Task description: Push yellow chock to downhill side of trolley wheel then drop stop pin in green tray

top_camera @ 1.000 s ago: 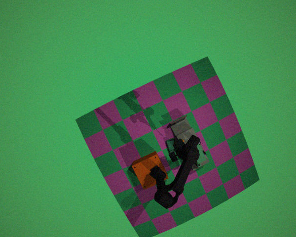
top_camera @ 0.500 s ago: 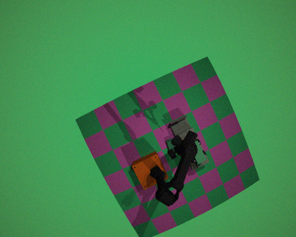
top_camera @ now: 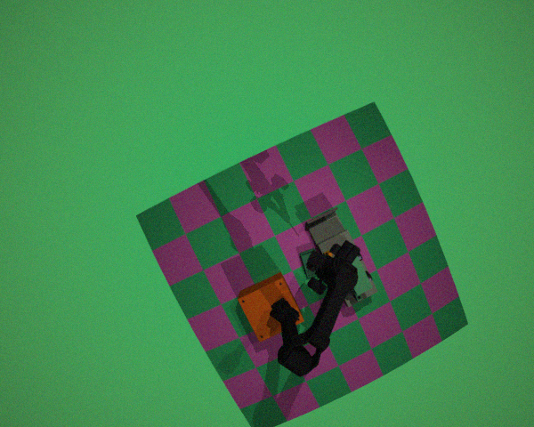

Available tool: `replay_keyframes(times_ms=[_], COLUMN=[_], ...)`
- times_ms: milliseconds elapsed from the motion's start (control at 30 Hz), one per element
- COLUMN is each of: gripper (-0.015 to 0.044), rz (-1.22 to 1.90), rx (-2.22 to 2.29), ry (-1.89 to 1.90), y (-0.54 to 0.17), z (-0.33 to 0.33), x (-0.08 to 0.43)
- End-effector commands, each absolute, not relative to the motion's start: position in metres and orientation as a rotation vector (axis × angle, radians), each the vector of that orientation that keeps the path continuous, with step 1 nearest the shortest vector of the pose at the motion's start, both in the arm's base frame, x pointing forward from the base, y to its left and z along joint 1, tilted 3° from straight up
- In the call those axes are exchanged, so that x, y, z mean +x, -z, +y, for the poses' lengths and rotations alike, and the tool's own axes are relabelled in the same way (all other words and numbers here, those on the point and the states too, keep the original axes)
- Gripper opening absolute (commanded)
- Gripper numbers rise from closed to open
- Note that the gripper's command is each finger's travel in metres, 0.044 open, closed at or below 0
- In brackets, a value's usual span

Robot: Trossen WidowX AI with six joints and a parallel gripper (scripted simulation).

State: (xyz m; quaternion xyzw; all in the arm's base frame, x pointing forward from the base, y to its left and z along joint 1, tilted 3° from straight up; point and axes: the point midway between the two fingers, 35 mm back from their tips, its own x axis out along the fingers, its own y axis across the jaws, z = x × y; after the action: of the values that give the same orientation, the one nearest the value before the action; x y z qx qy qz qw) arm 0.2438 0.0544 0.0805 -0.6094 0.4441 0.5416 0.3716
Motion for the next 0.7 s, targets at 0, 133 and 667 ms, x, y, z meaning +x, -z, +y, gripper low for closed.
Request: replay_keyframes(times_ms=[0,133,667], gripper=[0.0,0.0,0.0], rz=[1.034,0.939,0.481], rx=[-1.636,-1.702,-1.96], ry=[-1.49,-1.583,-1.896], y=[-0.0811,-0.0811,-0.0816], z=[0.0534,0.0525,0.049], x=[0.2436,0.2435,0.2436])
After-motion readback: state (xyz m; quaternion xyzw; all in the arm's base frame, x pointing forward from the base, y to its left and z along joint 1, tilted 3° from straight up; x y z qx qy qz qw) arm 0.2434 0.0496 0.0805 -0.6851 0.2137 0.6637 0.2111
